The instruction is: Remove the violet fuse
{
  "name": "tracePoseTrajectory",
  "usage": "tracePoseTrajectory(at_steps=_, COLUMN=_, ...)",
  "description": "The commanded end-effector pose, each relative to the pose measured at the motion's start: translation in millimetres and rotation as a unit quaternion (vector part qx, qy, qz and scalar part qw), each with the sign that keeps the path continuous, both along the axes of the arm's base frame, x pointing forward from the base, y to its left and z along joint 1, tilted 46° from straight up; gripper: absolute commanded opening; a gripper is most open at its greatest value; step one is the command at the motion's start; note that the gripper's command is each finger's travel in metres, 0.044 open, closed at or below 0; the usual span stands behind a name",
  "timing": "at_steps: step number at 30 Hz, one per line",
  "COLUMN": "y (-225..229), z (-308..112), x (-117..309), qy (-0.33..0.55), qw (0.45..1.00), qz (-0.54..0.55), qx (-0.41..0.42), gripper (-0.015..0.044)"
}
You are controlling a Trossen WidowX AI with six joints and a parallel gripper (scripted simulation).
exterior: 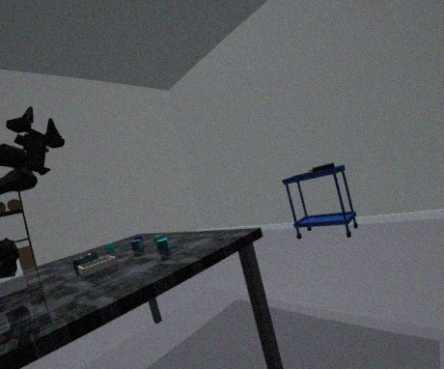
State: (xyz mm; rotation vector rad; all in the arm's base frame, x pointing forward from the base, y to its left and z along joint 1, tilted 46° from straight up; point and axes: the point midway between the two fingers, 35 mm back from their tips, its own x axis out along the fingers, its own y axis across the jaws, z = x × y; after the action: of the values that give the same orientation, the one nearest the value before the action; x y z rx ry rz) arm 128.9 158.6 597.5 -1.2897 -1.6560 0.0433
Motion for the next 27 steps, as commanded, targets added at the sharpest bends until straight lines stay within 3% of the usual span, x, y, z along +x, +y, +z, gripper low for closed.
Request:
tracePoseTrajectory(at_steps=1, y=0.6, z=-0.5, x=2.6, qy=0.008, qw=1.0, qz=0.002, qx=0.0, gripper=0.0374)
tracePoseTrajectory(at_steps=6, y=17.6, z=-21.6, x=69.8, qy=0.216, qw=0.974, qz=0.057, qx=0.02, gripper=0.0242)
tracePoseTrajectory(at_steps=12, y=37.7, z=-73.2, x=153.5, qy=0.466, qw=0.876, qz=0.096, qx=0.072, gripper=0.0085)
tracePoseTrajectory(at_steps=17, y=47.7, z=-134.6, x=212.6, qy=0.629, qw=0.759, qz=0.092, qx=0.138, gripper=0.0074)
tracePoseTrajectory(at_steps=21, y=51.6, z=-166.1, x=234.6, qy=0.692, qw=0.696, qz=0.085, qx=0.171, gripper=0.0074)
tracePoseTrajectory(at_steps=27, y=63.3, z=-257.8, x=275.2, qy=0.823, qw=0.499, qz=0.05, qx=0.266, gripper=0.0074)
